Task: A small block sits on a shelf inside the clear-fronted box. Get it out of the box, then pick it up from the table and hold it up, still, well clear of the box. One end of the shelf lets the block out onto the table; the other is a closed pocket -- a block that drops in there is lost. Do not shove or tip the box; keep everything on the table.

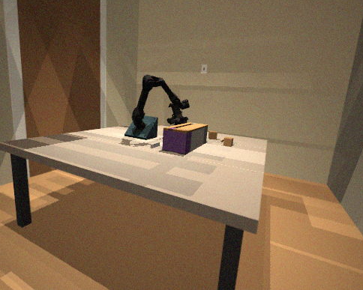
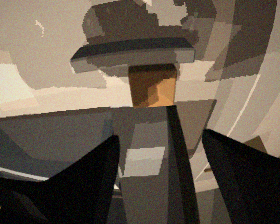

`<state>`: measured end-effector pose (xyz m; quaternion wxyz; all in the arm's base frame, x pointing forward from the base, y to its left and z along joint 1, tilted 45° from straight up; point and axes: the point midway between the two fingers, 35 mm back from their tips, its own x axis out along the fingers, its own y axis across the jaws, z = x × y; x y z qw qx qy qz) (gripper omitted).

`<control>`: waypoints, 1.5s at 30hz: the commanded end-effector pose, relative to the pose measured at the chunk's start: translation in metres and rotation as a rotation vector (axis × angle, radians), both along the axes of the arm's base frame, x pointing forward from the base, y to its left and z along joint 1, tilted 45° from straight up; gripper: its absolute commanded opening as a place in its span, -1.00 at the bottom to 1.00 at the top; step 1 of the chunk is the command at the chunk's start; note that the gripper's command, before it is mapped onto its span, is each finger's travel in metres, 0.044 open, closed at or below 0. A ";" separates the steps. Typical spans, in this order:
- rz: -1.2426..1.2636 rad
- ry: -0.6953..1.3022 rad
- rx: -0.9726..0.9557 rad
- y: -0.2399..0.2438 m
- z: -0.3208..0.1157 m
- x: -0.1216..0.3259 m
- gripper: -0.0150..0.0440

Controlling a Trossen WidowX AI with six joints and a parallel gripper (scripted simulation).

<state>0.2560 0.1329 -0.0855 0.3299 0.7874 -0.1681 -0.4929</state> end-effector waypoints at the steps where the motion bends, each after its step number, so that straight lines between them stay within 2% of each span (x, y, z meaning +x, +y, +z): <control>1: 0.002 0.007 -0.013 -0.008 -0.006 -0.001 0.47; 30: 0.001 0.005 -0.016 -0.040 -0.036 0.000 0.47; 37: 0.001 0.005 -0.016 -0.040 -0.036 0.000 -0.15; 41: 0.001 0.005 -0.016 -0.040 -0.036 0.000 -0.24; 44: -0.005 -0.023 0.008 -0.031 -0.031 0.002 -0.49; 45: -0.005 -0.022 0.008 -0.027 -0.028 0.002 -0.49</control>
